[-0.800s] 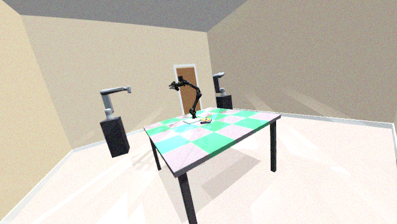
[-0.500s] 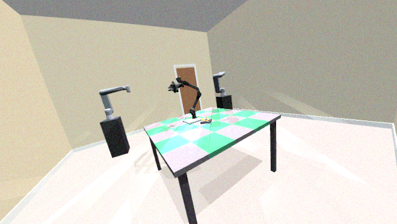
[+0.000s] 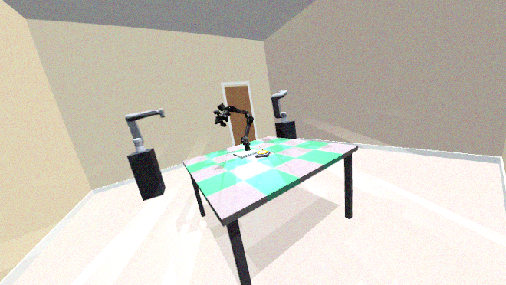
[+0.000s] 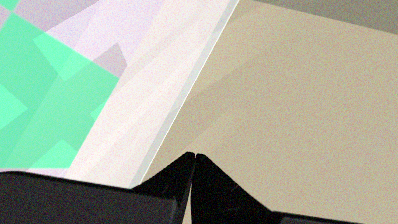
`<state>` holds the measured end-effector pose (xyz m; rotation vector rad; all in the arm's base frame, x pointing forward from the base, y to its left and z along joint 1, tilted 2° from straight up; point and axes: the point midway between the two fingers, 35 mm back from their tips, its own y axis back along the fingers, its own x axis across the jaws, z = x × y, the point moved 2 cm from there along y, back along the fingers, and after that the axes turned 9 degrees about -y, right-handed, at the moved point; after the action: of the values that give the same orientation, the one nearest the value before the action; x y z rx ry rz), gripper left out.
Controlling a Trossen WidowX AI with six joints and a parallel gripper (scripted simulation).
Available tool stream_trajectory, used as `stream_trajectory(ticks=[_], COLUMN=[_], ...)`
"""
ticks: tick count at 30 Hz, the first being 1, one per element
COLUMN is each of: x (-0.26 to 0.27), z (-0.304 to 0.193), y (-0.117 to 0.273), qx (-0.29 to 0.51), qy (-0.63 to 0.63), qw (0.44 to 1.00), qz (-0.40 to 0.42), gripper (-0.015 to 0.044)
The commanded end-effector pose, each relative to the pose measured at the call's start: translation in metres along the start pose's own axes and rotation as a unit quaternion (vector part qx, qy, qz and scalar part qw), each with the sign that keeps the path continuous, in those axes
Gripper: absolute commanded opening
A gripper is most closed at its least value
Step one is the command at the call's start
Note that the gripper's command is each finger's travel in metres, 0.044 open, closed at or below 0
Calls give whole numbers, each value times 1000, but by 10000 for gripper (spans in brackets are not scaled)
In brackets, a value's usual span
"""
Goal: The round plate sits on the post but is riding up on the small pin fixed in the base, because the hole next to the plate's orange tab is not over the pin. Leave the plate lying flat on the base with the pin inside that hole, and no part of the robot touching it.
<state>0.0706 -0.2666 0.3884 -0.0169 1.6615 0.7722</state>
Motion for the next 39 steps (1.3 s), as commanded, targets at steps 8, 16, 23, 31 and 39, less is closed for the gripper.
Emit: stream_trajectory(ticks=[8, 16, 23, 31, 39], x=[50, 101, 151, 223, 292], z=[117, 203, 262, 309, 326], y=[-54, -55, -34, 9, 59], qx=[-134, -153, -130, -50, 51], qy=[-164, -231, -245, -247, -233], qw=[963, 912, 874, 836, 821], qz=[165, 303, 400, 488, 519], gripper=[0, 0, 0, 0, 0])
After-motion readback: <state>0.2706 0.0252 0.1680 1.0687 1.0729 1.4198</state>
